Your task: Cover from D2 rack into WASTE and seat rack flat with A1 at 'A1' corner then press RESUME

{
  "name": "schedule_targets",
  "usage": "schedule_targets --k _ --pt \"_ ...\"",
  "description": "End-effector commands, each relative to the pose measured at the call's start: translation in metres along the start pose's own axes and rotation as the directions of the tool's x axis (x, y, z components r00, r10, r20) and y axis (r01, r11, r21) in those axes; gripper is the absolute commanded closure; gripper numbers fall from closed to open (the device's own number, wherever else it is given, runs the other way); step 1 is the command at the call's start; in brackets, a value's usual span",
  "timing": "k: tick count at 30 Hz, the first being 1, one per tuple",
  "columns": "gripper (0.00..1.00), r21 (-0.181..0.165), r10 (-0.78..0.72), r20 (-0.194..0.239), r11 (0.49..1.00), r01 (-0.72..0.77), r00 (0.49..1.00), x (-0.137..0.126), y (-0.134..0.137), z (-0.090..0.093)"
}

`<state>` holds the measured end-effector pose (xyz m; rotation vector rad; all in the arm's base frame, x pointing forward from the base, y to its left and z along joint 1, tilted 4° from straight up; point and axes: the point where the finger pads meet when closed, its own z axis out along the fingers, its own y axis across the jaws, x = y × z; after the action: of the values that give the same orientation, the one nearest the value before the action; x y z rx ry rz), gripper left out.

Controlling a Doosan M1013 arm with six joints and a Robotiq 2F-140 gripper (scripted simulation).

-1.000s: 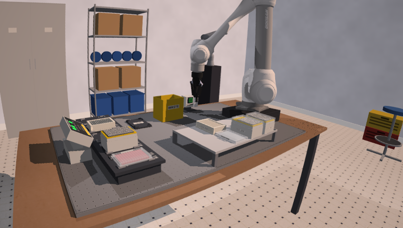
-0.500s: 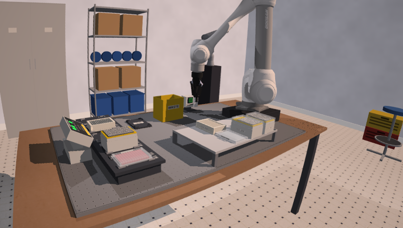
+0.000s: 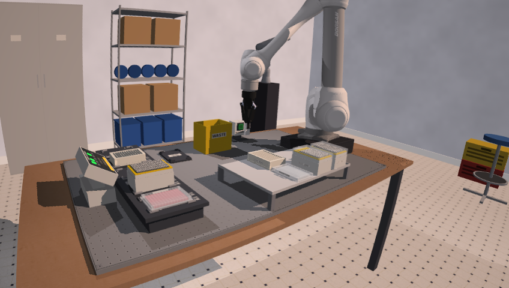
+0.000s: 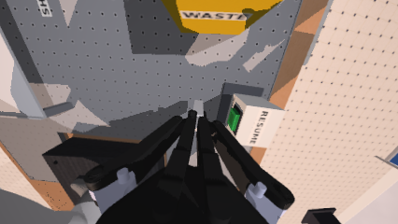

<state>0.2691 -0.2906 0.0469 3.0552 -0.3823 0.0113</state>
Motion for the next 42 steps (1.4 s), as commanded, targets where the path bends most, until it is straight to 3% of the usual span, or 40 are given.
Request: schedule_targets --k 1,16,42 --pt "1.00 -0.001 0.002 0.002 1.000 -0.002 1.000 -0.003 0.000 0.003" --pt "1.00 -0.001 0.002 0.002 1.000 -0.002 1.000 -0.003 0.000 0.003" --pt "1.00 -0.001 0.002 0.002 1.000 -0.002 1.000 -0.003 0.040 0.003"
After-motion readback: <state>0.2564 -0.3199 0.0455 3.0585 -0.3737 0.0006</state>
